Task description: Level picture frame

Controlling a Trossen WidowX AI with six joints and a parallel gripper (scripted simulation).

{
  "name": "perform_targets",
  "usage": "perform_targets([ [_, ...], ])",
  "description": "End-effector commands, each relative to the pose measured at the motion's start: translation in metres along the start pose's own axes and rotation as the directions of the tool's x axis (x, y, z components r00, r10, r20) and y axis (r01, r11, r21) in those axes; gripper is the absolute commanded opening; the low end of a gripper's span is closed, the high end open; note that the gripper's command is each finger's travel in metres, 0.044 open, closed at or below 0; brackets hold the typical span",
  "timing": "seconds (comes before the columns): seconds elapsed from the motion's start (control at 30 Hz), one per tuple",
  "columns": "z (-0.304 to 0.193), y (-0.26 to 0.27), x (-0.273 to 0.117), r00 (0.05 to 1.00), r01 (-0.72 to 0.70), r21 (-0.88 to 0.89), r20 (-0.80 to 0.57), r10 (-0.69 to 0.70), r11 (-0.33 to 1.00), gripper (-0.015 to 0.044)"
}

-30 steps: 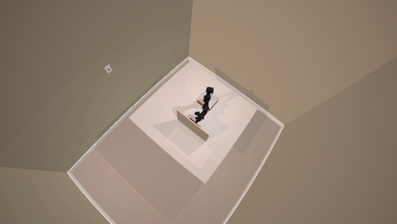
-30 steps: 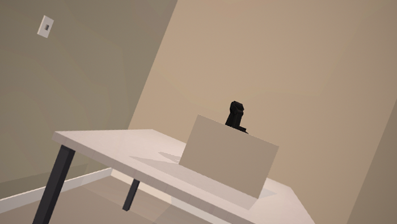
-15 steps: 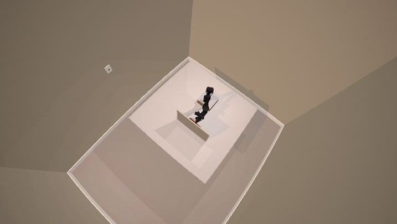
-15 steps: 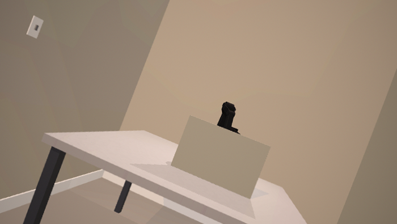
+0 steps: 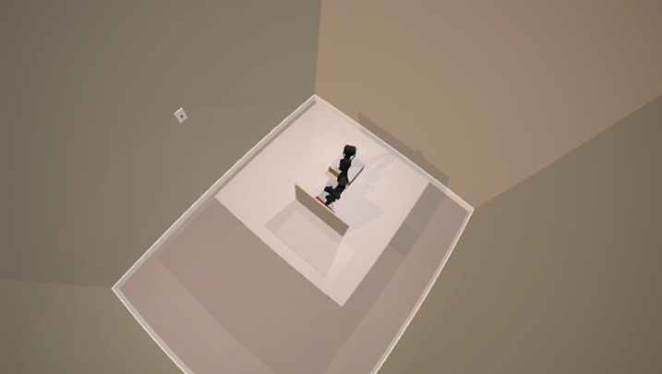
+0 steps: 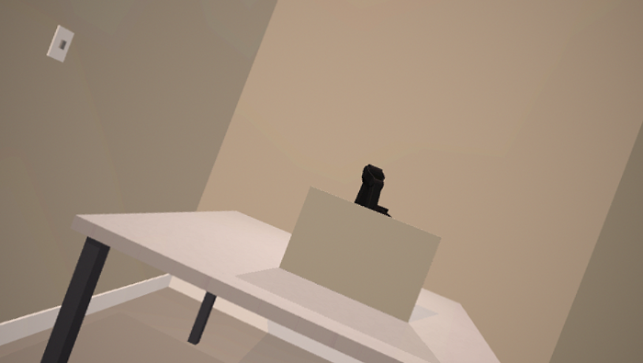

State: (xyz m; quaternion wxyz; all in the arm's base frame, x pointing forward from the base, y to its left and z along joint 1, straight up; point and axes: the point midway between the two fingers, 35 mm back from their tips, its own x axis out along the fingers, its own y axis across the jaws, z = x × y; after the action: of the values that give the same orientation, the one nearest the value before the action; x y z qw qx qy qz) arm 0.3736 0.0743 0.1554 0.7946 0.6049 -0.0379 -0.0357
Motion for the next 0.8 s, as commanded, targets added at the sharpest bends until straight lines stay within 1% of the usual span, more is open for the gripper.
perform_targets([
  [0.0, 0.0006, 0.0028, 0.0, 1.0, -0.01, 0.009, 0.0, 0.01, 1.0, 0.0],
  [0.77, 0.0058, 0.0048, 0.0001, 1.0, -0.01, 0.009, 0.0, 0.01, 1.0, 0.0],
])
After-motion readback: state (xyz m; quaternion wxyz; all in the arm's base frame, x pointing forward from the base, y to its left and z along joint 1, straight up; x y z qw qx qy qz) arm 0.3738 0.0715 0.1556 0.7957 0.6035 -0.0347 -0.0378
